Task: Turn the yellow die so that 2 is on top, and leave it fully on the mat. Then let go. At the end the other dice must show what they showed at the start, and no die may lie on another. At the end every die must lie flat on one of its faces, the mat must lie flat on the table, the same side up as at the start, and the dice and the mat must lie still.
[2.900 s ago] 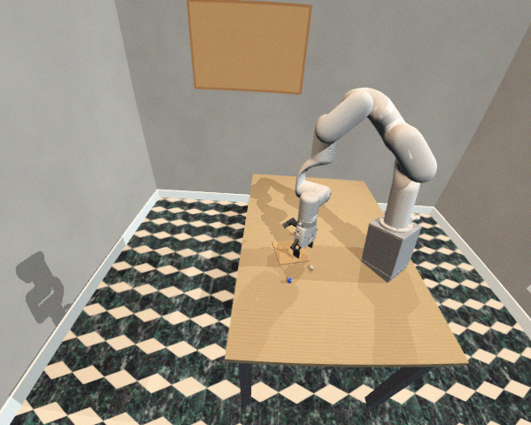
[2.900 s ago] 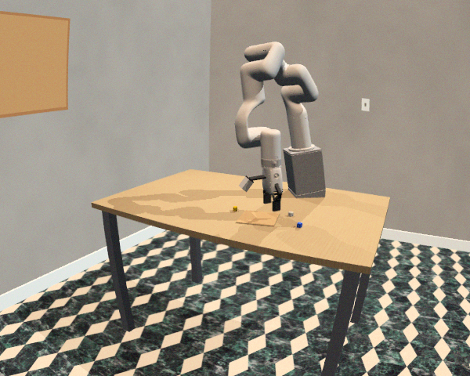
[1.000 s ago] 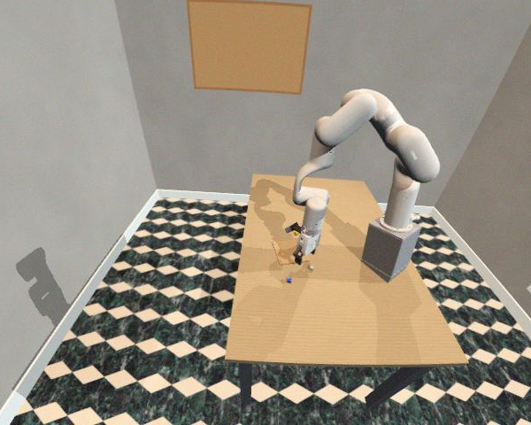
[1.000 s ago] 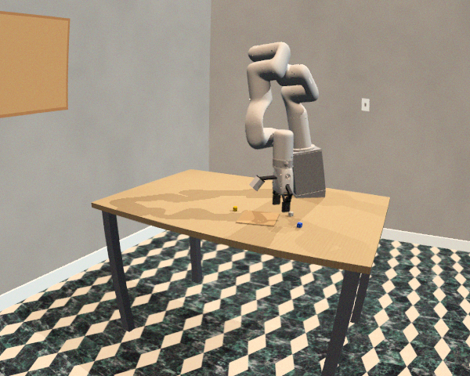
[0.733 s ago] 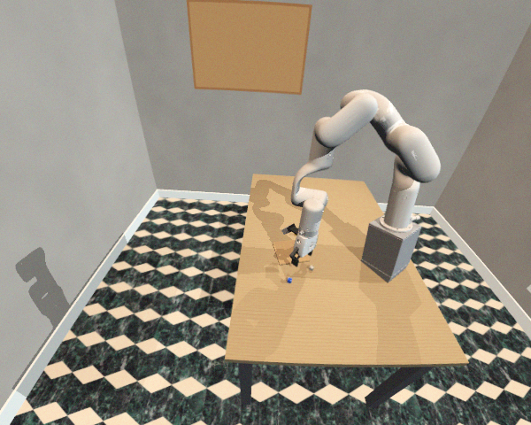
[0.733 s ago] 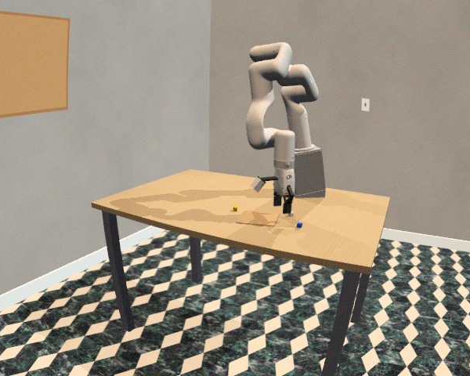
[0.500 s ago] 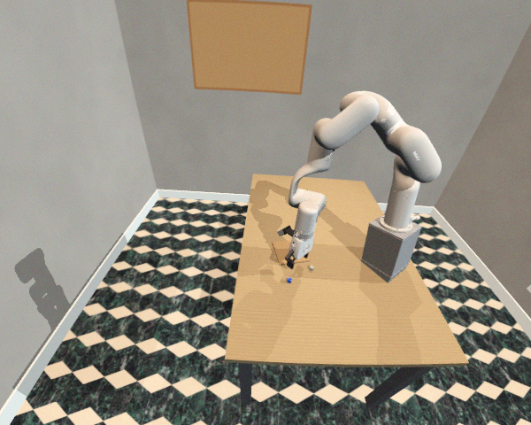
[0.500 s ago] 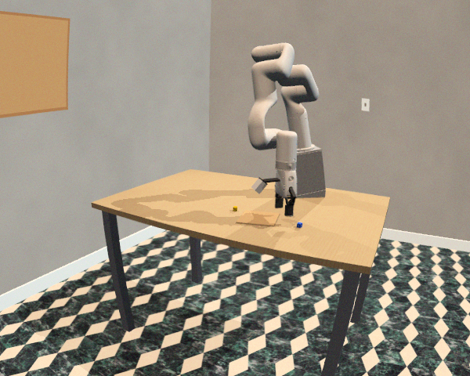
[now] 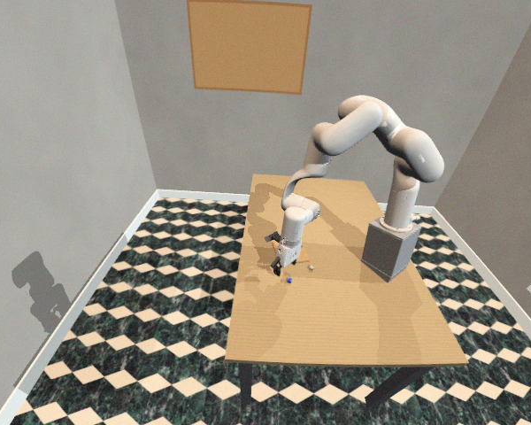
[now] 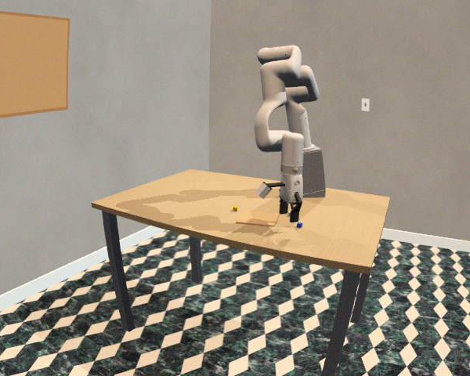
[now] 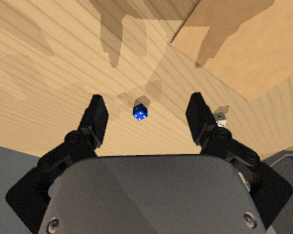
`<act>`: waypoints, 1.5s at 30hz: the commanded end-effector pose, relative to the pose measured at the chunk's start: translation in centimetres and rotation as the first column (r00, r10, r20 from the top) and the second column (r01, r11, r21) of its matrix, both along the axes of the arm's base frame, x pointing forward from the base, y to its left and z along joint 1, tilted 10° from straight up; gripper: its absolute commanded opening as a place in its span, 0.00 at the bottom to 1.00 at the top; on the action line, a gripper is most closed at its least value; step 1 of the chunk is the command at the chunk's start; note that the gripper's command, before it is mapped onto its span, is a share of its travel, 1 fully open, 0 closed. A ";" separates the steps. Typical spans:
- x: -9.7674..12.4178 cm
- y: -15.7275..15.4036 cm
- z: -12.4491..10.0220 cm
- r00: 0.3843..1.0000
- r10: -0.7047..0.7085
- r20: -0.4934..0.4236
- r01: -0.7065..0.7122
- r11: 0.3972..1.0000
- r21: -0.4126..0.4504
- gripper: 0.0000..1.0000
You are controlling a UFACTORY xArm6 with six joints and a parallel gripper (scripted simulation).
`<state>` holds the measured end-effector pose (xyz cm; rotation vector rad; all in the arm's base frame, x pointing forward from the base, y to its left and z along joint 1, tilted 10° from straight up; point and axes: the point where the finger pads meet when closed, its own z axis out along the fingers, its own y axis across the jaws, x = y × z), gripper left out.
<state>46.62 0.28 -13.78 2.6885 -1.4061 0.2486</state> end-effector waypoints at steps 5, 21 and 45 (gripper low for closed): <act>1.0 0.3 0.0 1.000 -0.001 -0.026 0.002 1.000 0.006 1.00; 1.0 0.3 0.0 1.000 -0.001 -0.026 0.002 1.000 0.006 1.00; 1.0 0.3 0.4 1.000 -0.001 -0.026 0.002 1.000 0.006 1.00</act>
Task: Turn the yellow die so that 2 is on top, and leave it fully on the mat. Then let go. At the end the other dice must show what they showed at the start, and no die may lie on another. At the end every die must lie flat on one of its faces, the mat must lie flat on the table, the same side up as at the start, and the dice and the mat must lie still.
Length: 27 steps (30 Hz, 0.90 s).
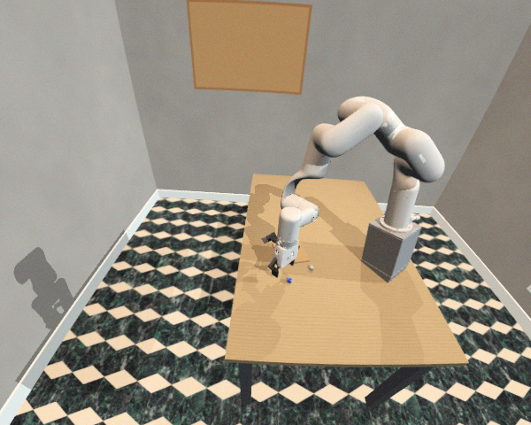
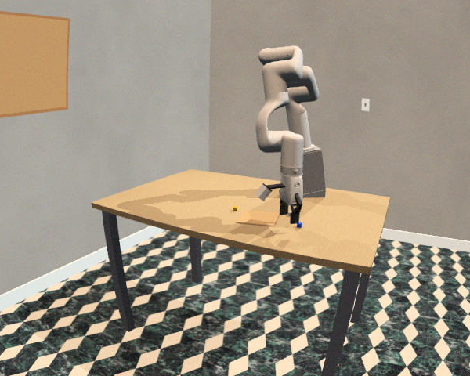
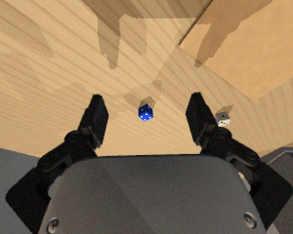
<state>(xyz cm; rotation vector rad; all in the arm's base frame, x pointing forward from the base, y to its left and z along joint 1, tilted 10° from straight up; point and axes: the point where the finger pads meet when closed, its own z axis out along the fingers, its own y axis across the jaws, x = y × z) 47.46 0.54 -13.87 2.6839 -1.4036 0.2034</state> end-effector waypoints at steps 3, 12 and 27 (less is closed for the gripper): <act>0.1 0.1 0.8 1.000 0.000 0.004 0.000 1.000 0.000 1.00; -0.4 1.2 7.3 1.000 0.000 0.004 0.000 1.000 0.000 1.00; -0.6 1.8 11.3 1.000 0.000 0.004 0.000 1.000 0.000 1.00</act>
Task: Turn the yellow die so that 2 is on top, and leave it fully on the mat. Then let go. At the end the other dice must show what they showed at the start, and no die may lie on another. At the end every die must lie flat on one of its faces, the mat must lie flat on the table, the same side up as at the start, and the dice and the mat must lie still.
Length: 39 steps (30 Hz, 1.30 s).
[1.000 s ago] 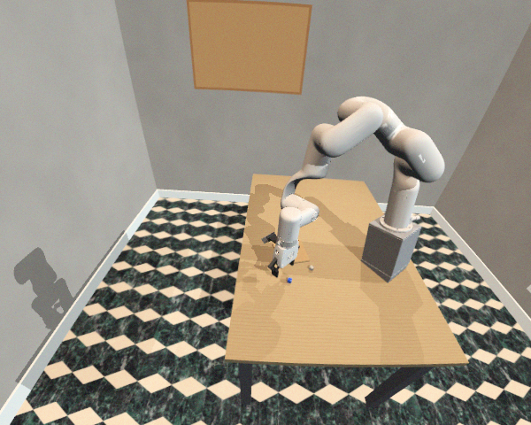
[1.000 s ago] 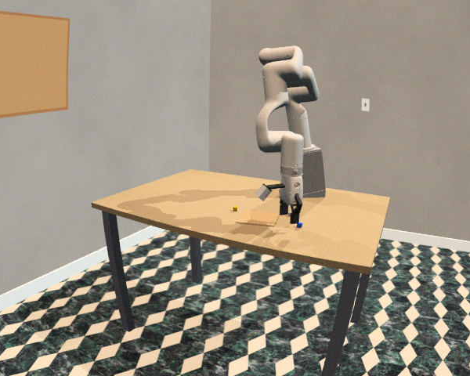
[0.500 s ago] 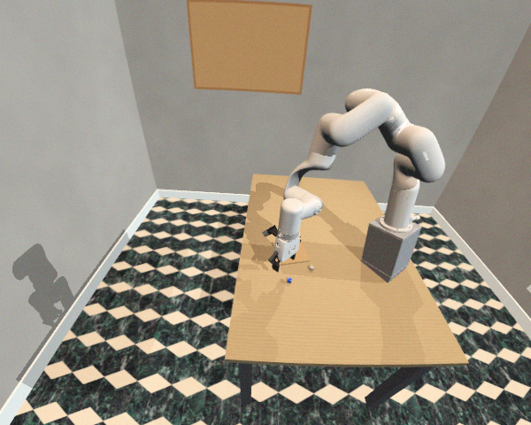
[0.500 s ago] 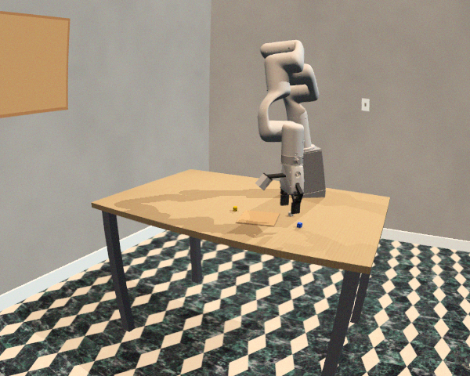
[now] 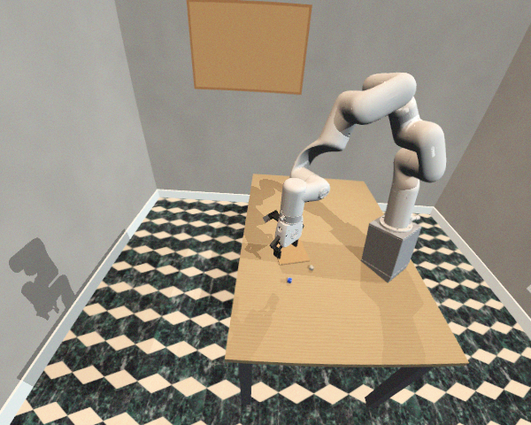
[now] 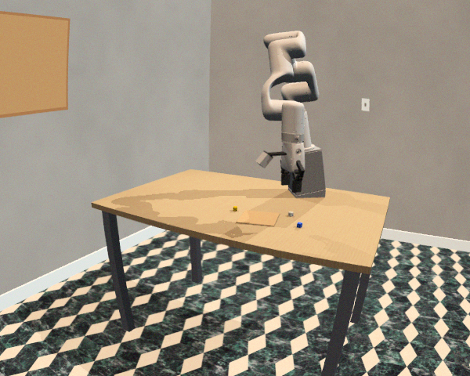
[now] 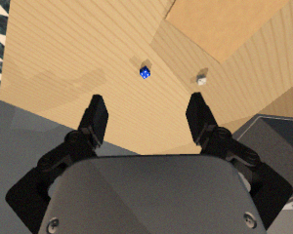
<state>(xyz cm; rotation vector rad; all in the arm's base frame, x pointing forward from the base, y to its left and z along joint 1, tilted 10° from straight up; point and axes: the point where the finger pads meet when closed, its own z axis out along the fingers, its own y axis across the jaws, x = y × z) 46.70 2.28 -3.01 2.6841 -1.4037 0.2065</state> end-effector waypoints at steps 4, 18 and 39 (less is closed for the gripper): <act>0.1 0.0 0.4 1.000 -0.001 0.002 0.001 1.000 0.001 1.00; -5.4 -15.1 1.3 0.981 -0.194 0.028 0.194 0.981 0.021 1.00; -12.7 -23.8 1.9 0.938 -0.341 0.053 0.340 0.940 0.034 1.00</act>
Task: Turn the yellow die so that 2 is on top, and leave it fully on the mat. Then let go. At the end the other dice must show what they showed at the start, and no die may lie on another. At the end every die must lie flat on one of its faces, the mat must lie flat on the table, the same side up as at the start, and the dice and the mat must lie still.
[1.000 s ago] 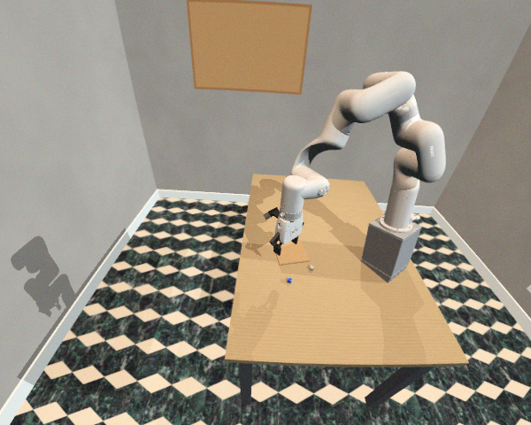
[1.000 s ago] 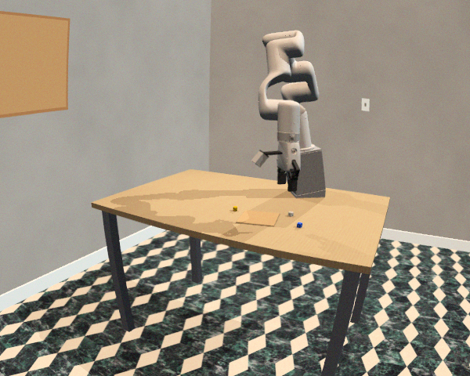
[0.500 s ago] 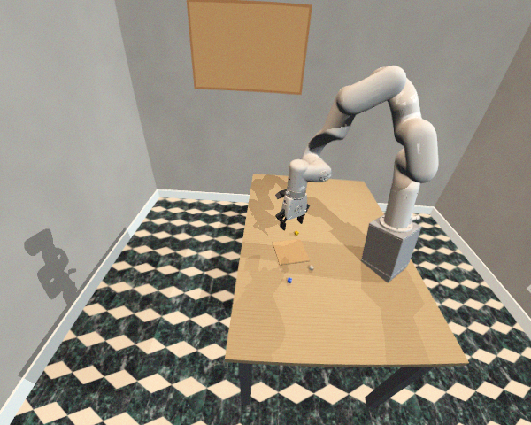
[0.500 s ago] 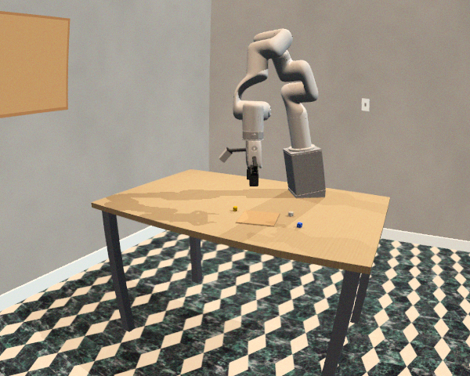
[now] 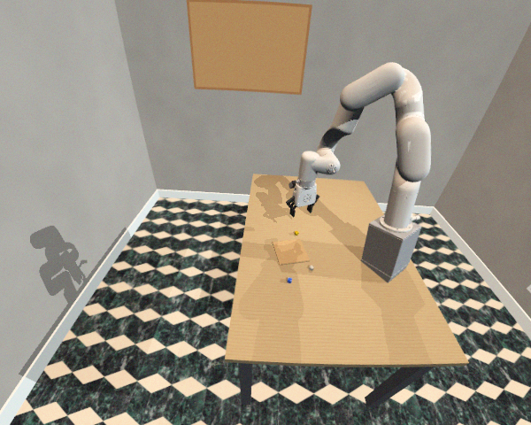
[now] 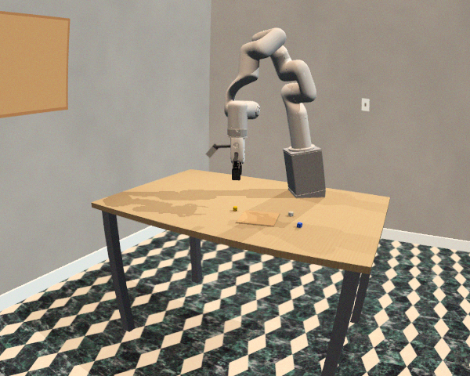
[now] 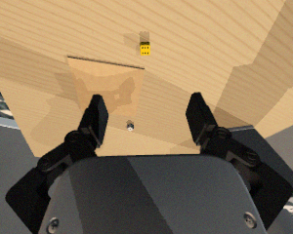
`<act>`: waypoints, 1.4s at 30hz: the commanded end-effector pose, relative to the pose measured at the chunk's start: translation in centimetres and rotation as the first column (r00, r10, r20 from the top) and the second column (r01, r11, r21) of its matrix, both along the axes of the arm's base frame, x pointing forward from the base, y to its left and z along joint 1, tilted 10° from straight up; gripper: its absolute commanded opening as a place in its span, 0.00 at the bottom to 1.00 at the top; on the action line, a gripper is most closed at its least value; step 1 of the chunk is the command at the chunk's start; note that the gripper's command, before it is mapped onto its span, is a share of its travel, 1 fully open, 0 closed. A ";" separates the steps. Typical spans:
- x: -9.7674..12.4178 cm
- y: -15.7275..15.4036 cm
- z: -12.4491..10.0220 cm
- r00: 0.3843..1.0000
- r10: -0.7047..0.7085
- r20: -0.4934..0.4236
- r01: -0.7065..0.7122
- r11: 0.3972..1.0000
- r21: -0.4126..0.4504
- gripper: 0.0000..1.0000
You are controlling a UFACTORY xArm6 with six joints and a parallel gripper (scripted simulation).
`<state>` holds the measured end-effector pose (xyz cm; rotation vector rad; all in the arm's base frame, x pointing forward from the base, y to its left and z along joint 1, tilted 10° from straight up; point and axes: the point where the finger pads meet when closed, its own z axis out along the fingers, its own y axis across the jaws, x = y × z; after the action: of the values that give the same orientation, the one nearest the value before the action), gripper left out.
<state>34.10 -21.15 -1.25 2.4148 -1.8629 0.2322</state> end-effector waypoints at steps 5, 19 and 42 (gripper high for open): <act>-0.1 -0.4 0.2 1.000 -0.003 0.005 0.003 1.000 0.001 1.00; -0.1 -0.4 0.1 1.000 0.020 0.001 -0.020 1.000 -0.001 1.00; 0.1 -0.6 -0.8 0.813 0.573 -0.105 -0.578 0.816 -0.016 1.00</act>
<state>34.01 -21.63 -1.91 2.7398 -1.2262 0.2070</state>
